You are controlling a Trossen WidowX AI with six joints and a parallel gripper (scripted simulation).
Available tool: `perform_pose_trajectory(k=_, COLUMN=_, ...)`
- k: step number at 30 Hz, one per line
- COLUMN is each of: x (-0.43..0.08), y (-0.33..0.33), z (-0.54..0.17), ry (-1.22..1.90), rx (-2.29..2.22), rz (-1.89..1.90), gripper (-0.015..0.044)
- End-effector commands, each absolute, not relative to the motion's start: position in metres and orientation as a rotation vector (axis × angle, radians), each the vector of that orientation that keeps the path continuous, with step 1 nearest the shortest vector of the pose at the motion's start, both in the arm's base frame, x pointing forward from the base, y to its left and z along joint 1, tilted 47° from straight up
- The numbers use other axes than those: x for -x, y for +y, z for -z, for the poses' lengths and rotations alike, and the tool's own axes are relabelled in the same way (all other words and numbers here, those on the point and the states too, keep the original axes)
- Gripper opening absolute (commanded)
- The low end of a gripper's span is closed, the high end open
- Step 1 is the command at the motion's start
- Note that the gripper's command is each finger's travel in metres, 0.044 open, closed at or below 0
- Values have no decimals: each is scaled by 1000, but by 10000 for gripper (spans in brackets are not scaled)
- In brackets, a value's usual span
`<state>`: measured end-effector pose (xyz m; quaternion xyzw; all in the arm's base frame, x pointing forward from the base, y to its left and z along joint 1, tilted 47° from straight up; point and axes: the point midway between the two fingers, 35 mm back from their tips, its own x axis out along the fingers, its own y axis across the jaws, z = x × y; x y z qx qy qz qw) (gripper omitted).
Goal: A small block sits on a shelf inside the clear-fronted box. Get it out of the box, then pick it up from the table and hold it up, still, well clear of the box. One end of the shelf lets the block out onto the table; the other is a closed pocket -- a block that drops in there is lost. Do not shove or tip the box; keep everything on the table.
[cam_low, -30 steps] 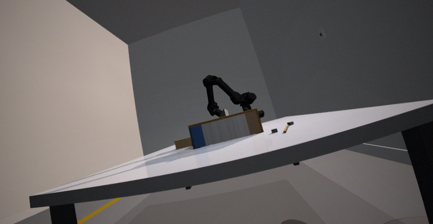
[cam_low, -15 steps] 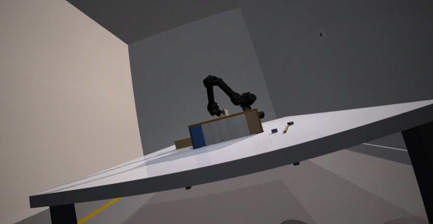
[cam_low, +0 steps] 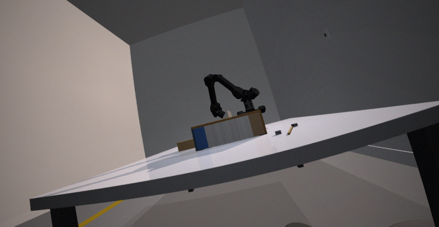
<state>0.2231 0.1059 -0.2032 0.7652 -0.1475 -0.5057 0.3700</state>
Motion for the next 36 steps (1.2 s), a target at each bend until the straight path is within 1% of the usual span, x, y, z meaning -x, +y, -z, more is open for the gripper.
perform_pose_trajectory(k=1, x=-226, y=116, z=197, ry=-378, rx=-1980, rz=1296, gripper=0)
perform_pose_trajectory(k=6, x=-226, y=118, z=191, ry=-355, rx=-1969, rz=1300, gripper=0)
perform_pose_trajectory(k=36, x=-209, y=142, z=95, ry=107, rx=-1741, rz=1310, gripper=0)
